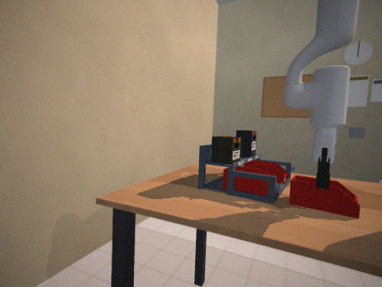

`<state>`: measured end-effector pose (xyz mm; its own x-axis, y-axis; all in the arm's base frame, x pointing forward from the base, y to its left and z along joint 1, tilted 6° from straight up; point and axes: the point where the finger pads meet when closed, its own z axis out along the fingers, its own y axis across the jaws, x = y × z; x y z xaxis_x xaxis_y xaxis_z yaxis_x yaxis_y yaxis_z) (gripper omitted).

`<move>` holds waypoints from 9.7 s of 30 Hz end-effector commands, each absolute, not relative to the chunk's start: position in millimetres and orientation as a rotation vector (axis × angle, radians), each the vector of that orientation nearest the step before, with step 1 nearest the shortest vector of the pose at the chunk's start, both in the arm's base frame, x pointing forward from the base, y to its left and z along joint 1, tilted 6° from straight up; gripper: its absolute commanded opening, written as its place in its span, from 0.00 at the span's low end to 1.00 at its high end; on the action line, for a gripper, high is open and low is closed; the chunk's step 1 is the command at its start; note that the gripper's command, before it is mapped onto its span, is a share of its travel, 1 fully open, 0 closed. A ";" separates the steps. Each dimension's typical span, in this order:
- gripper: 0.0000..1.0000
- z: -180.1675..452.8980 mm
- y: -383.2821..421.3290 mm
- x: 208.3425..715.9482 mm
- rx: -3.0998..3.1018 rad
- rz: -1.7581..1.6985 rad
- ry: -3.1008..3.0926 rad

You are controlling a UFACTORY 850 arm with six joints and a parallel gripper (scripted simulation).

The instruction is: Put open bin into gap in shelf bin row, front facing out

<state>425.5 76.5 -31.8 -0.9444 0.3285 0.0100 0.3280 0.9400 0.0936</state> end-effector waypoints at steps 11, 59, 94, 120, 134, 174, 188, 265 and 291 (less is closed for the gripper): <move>0.29 -41.4 77.5 426.5 0.520 0.148 3.075; 0.29 -61.4 79.3 426.7 0.520 0.148 3.075; 0.29 -59.0 79.1 426.8 0.520 0.148 3.075; 0.00 -59.0 79.1 426.7 0.520 0.148 3.075; 0.00 -59.0 79.1 426.8 0.520 0.148 3.075; 0.00 -53.0 78.5 426.6 0.520 0.148 3.075; 0.00 -49.0 78.2 426.4 0.520 0.148 3.075; 0.00 -30.1 35.4 407.8 0.479 0.147 3.080; 0.00 -32.2 19.4 400.8 0.480 0.149 3.082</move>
<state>401.3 22.1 -32.2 -0.9527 0.3040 -0.0024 0.3023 0.9483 0.0967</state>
